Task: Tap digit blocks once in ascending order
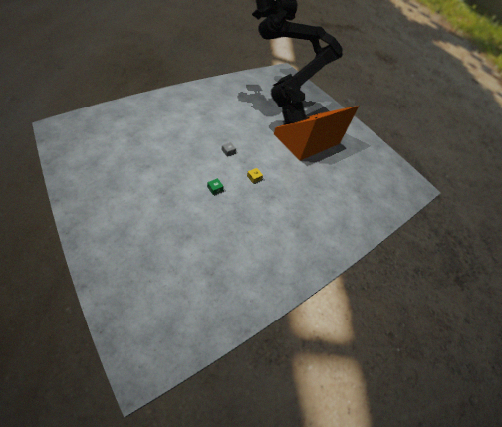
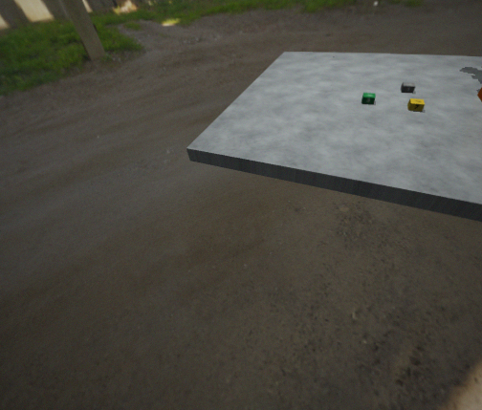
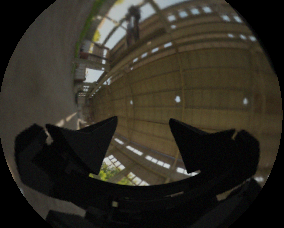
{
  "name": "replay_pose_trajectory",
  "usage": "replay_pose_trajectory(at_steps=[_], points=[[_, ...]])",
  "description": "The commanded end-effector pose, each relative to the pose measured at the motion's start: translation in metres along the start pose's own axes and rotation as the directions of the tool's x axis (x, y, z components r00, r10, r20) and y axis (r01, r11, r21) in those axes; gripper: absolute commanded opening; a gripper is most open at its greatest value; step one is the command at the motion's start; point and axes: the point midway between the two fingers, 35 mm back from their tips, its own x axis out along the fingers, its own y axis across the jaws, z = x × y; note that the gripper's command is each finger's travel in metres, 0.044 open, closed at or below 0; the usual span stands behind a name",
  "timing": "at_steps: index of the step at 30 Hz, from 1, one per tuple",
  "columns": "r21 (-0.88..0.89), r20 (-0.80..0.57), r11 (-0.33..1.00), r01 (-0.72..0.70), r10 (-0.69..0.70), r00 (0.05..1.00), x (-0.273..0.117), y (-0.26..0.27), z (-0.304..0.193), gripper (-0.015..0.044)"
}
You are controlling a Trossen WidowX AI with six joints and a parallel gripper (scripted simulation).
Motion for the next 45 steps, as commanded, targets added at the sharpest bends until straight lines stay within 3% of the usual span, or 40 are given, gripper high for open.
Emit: replay_pose_trajectory(at_steps=[1, 7, 12, 19, 23, 26, 31, 34, 37, 41, 45], points=[[-0.005, 0.008, 1.000, 0.001, -0.001, 1.000, 0.000, -0.001, 0.003, 0.0400], [-0.112, 0.256, 0.991, 0.072, -0.041, 0.966, -0.003, -0.018, 0.074, 0.0400], [-0.191, 0.630, 0.927, 0.323, -0.137, 0.765, -0.038, -0.057, 0.182, 0.0400], [-0.038, 0.922, 0.643, 0.765, -0.272, 0.274, -0.139, -0.120, 0.281, 0.0400], [0.158, 0.952, 0.361, 0.919, -0.304, -0.044, -0.210, -0.149, 0.305, 0.0400], [0.322, 0.913, 0.093, 0.942, -0.294, -0.283, -0.266, -0.166, 0.309, 0.0400], [0.529, 0.748, -0.410, 0.743, -0.188, -0.637, -0.355, -0.179, 0.291, 0.0400], [0.550, 0.605, -0.688, 0.474, -0.063, -0.794, -0.400, -0.176, 0.268, 0.0400], [0.455, 0.454, -0.881, 0.131, 0.103, -0.885, -0.434, -0.166, 0.240, 0.0400], [0.158, 0.281, -0.933, -0.324, 0.358, -0.891, -0.457, -0.143, 0.203, 0.0400], [-0.198, 0.184, -0.770, -0.607, 0.579, -0.795, -0.458, -0.122, 0.177, 0.0400]])
